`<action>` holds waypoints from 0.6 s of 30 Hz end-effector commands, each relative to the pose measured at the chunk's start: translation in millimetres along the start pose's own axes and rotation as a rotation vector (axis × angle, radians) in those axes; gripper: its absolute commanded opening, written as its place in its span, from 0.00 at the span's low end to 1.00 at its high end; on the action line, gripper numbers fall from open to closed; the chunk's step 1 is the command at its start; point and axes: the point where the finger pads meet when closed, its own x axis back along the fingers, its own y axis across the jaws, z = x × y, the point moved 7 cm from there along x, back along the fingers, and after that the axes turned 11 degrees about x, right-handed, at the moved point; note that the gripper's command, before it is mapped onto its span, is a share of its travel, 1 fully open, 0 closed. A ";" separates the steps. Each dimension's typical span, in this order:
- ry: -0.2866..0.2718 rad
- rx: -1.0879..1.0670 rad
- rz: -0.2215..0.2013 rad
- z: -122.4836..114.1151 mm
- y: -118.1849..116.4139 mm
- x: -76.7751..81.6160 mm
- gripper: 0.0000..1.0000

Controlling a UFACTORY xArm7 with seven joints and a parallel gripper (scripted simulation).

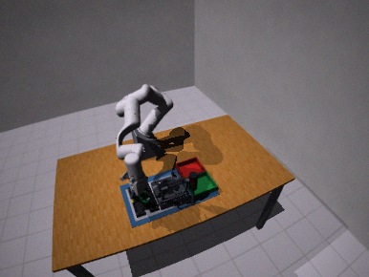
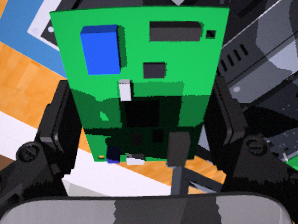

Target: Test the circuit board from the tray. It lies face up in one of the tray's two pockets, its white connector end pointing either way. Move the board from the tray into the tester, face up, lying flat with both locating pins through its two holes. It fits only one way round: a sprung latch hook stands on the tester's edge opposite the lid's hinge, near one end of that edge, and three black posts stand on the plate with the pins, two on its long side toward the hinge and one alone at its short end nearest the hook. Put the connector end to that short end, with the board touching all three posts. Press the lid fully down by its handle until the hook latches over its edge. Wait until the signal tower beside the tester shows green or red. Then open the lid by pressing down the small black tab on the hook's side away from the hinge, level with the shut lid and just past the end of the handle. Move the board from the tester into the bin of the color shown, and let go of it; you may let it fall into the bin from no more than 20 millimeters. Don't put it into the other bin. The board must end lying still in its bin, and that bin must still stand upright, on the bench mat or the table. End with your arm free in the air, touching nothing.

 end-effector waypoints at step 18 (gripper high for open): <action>-0.005 0.577 0.001 0.2 -1.6 2.5 0.79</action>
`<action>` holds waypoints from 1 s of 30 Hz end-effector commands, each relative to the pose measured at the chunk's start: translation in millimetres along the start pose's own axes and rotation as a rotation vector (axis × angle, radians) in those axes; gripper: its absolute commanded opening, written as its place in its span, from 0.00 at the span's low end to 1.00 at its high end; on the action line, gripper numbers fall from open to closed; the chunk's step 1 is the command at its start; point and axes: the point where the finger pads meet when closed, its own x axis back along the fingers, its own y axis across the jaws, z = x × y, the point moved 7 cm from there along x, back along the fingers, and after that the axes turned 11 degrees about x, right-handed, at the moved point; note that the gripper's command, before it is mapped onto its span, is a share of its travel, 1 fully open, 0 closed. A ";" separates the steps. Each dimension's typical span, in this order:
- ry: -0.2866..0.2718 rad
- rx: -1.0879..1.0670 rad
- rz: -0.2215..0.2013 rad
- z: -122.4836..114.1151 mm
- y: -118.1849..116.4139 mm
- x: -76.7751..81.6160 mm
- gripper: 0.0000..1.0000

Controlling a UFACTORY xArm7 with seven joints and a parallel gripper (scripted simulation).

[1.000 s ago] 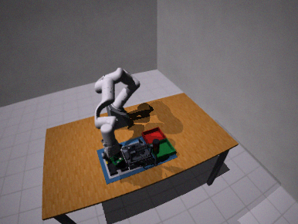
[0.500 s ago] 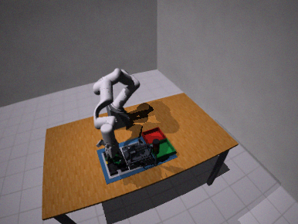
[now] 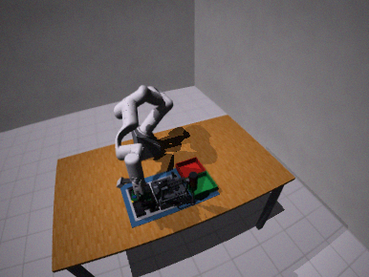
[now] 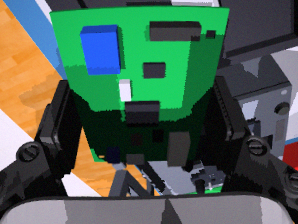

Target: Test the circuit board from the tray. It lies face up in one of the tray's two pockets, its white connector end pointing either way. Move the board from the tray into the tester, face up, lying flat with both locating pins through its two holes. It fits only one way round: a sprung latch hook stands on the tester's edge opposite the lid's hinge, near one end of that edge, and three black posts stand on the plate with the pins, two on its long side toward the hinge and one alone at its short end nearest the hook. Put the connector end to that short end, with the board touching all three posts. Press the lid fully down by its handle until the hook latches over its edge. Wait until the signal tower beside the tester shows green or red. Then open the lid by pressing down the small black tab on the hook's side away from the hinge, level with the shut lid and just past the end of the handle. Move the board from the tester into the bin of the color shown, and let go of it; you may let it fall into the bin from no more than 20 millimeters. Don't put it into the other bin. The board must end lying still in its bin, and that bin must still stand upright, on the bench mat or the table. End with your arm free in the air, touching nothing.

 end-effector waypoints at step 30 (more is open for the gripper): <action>-0.004 0.363 0.003 0.9 -1.3 2.6 0.79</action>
